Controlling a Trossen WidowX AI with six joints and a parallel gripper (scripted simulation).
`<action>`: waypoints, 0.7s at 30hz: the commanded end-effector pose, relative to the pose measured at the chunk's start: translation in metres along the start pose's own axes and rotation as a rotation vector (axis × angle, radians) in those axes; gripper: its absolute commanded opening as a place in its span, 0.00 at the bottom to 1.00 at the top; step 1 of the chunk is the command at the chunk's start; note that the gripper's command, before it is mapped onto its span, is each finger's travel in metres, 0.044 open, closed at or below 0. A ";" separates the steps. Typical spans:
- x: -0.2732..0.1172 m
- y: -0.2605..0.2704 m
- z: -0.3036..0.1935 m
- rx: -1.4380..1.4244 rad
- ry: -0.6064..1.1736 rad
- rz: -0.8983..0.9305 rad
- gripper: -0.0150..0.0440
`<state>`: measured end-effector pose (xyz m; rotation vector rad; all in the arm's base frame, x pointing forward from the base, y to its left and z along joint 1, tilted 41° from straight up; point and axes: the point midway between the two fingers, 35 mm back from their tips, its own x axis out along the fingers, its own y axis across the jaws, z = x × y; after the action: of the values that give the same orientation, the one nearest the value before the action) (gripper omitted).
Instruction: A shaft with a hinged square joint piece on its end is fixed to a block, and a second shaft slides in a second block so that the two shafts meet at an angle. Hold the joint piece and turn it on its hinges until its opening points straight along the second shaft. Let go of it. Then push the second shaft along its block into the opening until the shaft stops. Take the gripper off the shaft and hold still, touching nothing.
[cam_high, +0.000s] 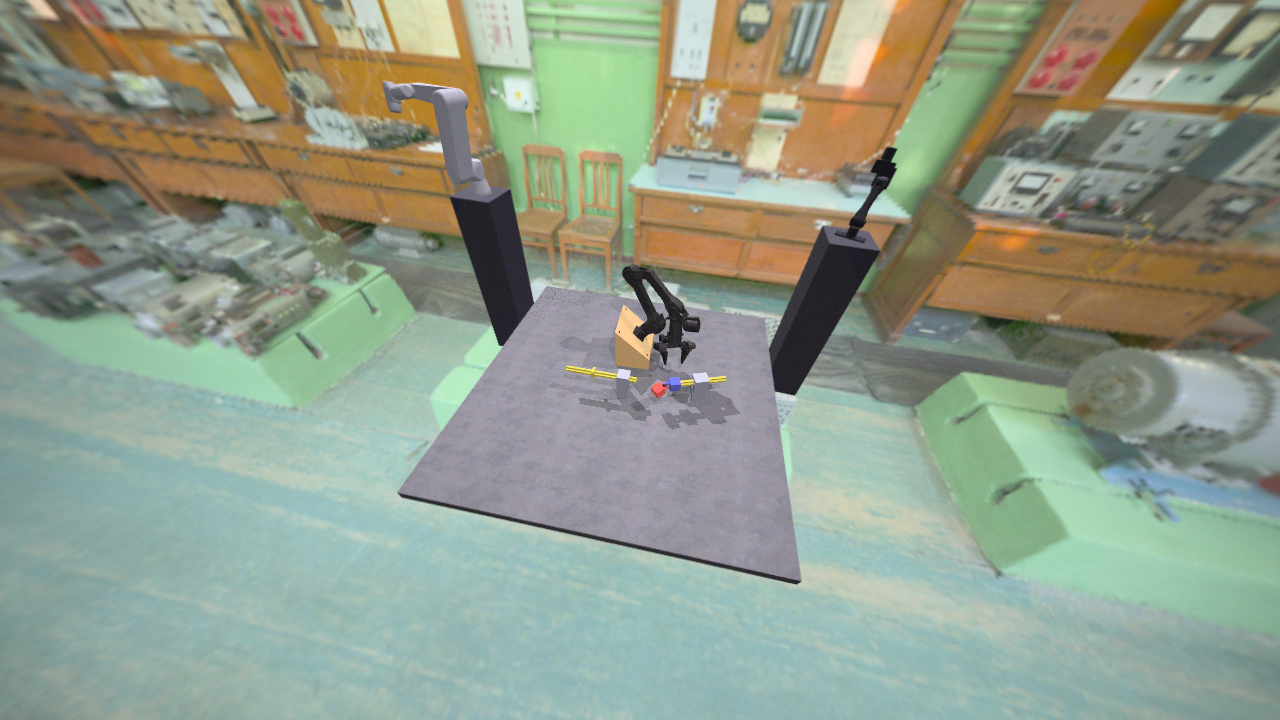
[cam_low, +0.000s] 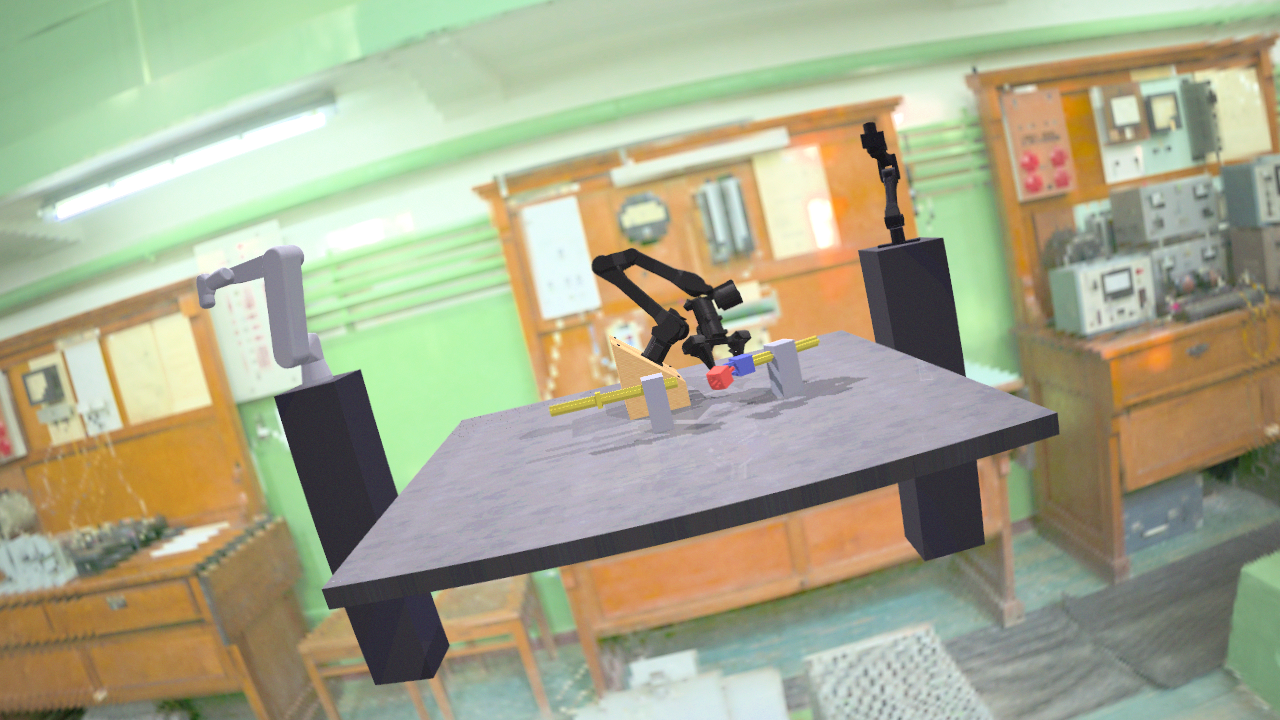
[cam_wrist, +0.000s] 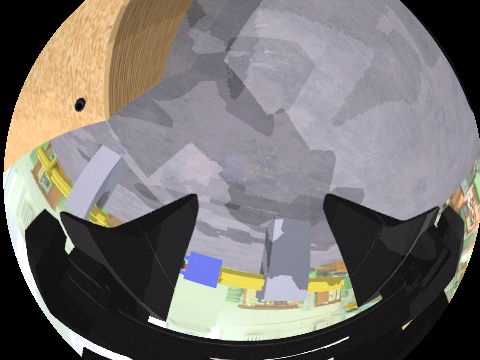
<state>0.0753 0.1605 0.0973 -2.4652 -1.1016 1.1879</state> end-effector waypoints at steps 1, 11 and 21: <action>0.000 0.000 0.000 -0.001 0.000 0.000 0.98; -0.018 -0.009 -0.021 -0.032 0.053 -0.014 1.00; -0.054 -0.014 -0.045 -0.202 0.130 -0.012 1.00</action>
<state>0.0798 0.1496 0.1481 -2.5579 -1.1844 1.0182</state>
